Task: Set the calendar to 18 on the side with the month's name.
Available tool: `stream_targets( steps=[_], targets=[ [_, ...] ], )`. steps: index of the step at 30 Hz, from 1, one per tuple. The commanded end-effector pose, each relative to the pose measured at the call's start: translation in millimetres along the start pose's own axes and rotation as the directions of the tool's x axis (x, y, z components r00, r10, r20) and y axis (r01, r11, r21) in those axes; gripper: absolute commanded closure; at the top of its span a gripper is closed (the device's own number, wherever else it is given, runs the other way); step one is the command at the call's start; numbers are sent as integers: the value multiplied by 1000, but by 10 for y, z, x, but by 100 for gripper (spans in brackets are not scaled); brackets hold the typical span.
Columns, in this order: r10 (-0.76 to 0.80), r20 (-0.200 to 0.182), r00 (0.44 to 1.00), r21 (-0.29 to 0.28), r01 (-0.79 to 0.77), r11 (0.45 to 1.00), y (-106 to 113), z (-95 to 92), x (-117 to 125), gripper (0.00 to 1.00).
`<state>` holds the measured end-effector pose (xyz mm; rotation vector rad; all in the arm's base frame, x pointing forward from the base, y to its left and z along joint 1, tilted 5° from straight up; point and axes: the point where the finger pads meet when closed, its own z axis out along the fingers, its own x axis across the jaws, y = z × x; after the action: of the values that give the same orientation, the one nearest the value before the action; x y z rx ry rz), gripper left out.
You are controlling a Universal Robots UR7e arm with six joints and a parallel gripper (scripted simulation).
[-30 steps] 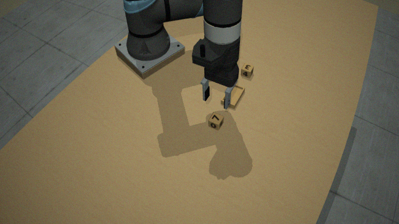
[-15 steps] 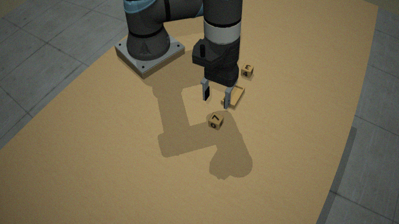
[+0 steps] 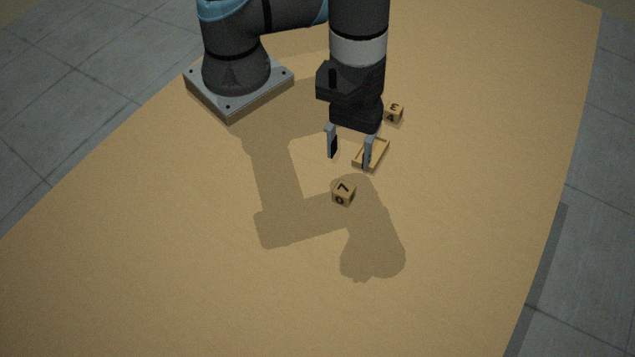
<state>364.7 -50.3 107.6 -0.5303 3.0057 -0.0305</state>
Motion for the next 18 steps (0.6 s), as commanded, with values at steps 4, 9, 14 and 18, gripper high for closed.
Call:
stream_targets(
  steps=[4, 9, 14, 18],
  targets=[
    [-237, 0, 972, -1, 237, 972, 322, 14, -114, 0],
    [-402, -1, 916, -1, 402, 916, 565, 25, -175, 0],
    [-548, -1, 837, -2, 548, 837, 800, 35, -216, 0],
    [-662, -1, 750, -2, 662, 750, 1007, 43, -238, 0]
  ],
)
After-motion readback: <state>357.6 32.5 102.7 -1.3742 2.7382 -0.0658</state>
